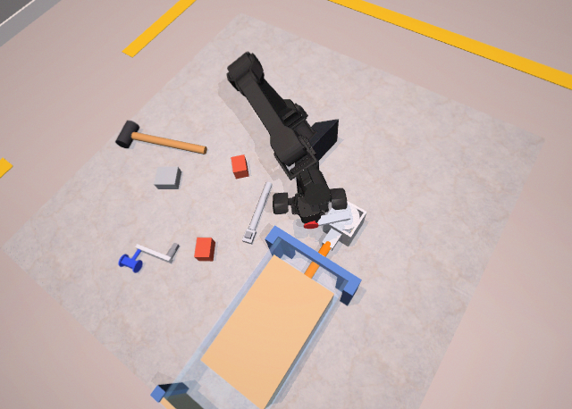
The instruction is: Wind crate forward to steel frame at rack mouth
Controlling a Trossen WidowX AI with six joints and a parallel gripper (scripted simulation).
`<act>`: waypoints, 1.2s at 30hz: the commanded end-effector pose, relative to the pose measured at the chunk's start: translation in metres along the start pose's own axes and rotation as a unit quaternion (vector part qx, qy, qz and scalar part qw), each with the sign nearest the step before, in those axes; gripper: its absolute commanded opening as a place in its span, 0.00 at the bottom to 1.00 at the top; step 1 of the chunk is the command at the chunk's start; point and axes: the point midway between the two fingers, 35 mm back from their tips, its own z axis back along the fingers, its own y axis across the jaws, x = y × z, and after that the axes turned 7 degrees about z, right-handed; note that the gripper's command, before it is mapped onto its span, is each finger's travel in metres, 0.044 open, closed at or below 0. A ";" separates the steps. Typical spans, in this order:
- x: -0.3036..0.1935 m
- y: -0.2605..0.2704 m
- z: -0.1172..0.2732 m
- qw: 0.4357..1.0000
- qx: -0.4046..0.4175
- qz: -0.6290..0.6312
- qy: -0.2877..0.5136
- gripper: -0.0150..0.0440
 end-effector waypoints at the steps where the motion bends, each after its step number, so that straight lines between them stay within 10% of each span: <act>1: 0.010 0.002 -0.006 1.000 0.001 -0.002 -0.004 0.25; 36: 0.054 0.026 -0.024 1.000 0.002 -0.003 -0.005 0.25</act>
